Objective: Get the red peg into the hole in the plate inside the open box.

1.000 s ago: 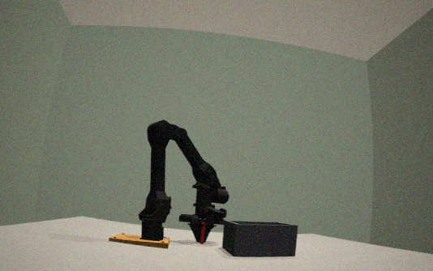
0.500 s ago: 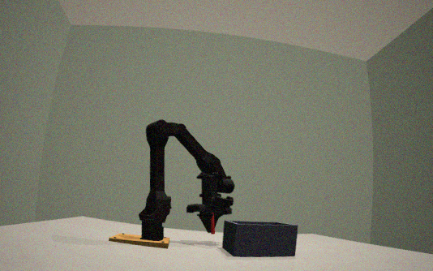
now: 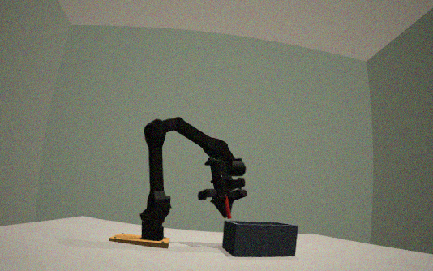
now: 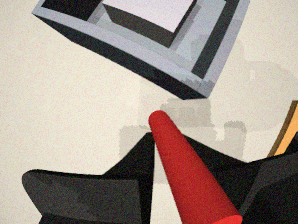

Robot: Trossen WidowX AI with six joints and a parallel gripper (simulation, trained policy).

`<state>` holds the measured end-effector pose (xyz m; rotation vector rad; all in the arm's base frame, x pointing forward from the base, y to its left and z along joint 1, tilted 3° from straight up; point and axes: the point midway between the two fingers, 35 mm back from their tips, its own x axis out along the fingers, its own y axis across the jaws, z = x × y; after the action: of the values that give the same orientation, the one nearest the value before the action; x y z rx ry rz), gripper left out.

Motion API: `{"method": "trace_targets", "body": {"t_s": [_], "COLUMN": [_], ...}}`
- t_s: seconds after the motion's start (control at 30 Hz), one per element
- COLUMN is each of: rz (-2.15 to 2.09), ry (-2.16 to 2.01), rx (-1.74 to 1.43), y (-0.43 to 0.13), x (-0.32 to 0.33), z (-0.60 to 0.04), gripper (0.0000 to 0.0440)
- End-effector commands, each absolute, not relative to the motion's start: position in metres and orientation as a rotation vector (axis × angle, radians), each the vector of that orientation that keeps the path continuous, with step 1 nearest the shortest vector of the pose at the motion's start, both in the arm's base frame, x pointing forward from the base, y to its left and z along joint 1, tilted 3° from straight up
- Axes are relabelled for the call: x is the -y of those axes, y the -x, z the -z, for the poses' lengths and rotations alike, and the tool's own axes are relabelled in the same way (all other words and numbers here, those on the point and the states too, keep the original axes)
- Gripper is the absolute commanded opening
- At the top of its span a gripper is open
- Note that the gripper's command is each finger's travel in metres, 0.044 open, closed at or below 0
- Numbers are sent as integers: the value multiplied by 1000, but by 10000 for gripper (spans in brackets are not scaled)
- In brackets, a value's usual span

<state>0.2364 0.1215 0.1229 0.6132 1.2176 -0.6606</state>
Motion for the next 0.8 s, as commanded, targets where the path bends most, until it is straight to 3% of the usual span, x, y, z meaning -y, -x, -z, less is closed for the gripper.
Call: {"method": "trace_targets", "body": {"t_s": [0.0,0.77], "rz": [685,757], "ry": [-627,-637], "rx": [-1185,-1119], "y": [-247,-320], "x": [-112,-28], "z": [-129,-115], "gripper": [0,1]}}
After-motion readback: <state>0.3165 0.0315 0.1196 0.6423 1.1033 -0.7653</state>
